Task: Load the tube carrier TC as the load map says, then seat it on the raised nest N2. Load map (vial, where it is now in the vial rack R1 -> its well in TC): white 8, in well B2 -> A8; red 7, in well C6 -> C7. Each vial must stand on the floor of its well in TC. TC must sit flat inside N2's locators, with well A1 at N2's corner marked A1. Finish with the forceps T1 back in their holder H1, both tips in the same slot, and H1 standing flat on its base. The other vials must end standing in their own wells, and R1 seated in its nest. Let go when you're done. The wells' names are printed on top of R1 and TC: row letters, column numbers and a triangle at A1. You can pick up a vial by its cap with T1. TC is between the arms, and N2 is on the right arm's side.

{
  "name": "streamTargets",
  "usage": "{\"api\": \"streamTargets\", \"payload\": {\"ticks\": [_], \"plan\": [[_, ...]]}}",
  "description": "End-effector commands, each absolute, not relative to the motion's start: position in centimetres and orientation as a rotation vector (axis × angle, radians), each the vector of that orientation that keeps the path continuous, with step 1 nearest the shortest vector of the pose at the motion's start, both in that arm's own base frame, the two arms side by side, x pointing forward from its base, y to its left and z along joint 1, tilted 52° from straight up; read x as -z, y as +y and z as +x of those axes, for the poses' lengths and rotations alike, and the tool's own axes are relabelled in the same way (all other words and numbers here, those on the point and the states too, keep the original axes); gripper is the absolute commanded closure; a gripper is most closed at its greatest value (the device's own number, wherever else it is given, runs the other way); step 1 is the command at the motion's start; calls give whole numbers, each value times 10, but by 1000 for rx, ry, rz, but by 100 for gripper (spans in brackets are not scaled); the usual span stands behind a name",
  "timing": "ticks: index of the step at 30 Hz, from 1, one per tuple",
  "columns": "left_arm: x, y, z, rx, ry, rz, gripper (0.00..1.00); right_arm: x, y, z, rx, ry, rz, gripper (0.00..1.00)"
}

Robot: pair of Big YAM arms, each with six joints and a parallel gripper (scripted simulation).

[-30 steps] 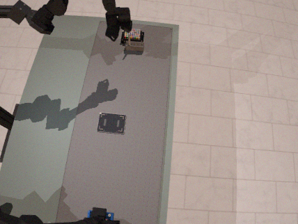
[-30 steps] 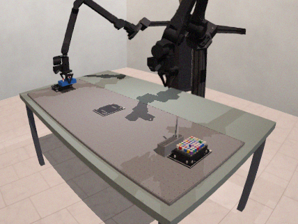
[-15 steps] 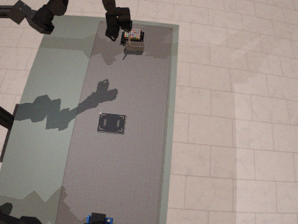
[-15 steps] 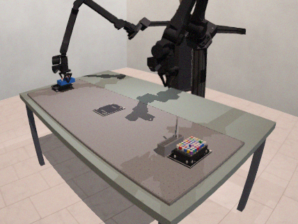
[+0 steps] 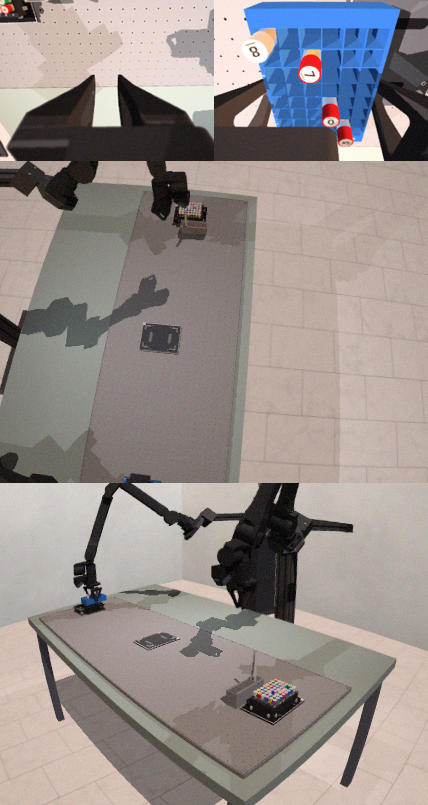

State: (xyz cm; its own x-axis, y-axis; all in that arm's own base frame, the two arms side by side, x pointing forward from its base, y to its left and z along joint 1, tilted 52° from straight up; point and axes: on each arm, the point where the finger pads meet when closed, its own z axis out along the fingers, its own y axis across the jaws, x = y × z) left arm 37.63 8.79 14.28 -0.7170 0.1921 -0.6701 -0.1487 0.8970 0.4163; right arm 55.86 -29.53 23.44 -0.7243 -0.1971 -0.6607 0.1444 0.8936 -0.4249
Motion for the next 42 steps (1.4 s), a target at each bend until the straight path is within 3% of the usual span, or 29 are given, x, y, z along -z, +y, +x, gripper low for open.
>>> {"api": "streamTargets", "payload": {"ticks": [1, 42], "plan": [[-149, 89, 379, -579, 2284, 18, 77, -249, -300, 566, 605, 2290, -61, 100], [-149, 89, 379, -579, 2284, 18, 77, -279, -359, 554, 613, 2284, -55, 100]]}}
